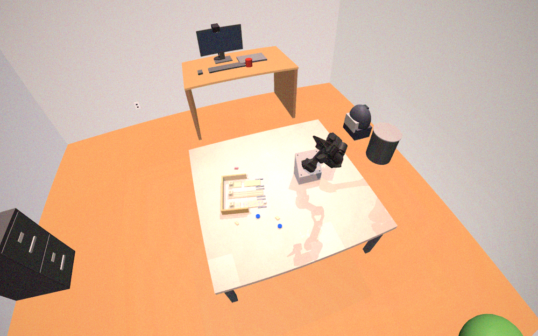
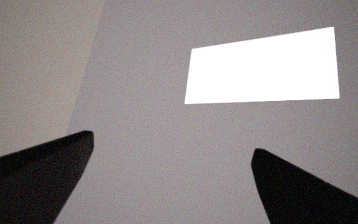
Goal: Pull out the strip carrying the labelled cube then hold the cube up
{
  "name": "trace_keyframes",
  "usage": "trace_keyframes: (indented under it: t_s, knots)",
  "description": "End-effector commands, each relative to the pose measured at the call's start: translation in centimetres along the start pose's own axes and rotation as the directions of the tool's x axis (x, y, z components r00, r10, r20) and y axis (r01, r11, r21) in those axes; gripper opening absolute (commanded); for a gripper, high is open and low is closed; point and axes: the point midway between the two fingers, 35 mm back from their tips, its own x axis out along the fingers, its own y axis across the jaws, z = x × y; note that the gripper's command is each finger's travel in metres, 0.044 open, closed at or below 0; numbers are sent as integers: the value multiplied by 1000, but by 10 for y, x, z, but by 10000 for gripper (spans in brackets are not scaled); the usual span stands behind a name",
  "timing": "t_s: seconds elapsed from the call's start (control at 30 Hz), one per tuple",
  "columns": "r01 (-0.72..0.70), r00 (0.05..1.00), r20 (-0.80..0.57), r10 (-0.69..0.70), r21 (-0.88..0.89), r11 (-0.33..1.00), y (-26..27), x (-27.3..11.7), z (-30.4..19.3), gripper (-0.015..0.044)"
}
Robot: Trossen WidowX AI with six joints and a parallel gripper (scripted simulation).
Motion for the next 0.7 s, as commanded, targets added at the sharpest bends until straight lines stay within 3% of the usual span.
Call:
trace_keyframes:
  t_s: [0.0, 0.17, 0.37, 0.5, 0.67]
  knots:
    - [7, 1000, -6, -7, -16, 1000, -1, 0, 1, 400]
    - [126, 973, -120, -197, -435, 891, -34, -10, 34, 400]
    - [122, 886, -115, -450, -877, 465, -62, -17, 101, 400]
    - [41, 821, -16, -571, -995, 86, -64, -15, 156, 400]
    - [-92, 755, 175, -632, -926, -366, -42, -2, 226, 400]
